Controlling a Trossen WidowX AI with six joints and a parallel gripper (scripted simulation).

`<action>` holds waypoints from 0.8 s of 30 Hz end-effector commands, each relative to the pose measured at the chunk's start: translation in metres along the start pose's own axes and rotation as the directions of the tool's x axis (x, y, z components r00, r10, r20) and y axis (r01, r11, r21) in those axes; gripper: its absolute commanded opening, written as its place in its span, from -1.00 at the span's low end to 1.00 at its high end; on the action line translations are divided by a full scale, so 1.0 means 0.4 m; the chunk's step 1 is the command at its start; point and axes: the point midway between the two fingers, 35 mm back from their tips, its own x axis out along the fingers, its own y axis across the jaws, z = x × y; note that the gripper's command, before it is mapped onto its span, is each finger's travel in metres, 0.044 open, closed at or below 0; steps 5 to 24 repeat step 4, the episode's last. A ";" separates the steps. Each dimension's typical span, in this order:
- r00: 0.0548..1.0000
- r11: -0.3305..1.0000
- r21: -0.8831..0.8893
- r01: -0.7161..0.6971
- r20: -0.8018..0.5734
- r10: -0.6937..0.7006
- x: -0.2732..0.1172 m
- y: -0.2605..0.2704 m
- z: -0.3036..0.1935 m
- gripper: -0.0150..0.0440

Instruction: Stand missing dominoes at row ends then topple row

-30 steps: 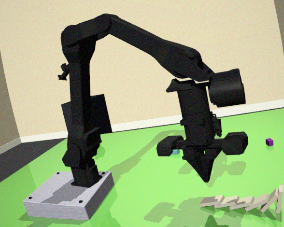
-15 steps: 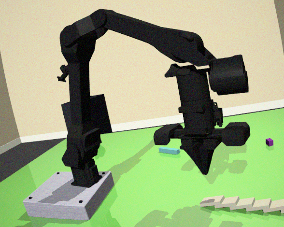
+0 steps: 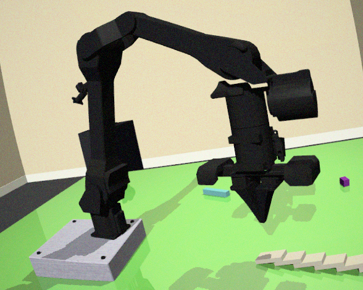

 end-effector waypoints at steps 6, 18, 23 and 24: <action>1.000 1.000 -0.005 -0.001 0.003 0.001 -0.001 -0.001 0.001 -0.49; 1.000 1.000 -0.005 -0.001 0.003 0.001 -0.001 -0.001 0.001 -0.49; 1.000 1.000 -0.005 -0.001 0.003 0.001 -0.001 -0.001 0.001 -0.49; 1.000 1.000 -0.005 -0.001 0.003 0.001 -0.001 -0.001 0.001 -0.49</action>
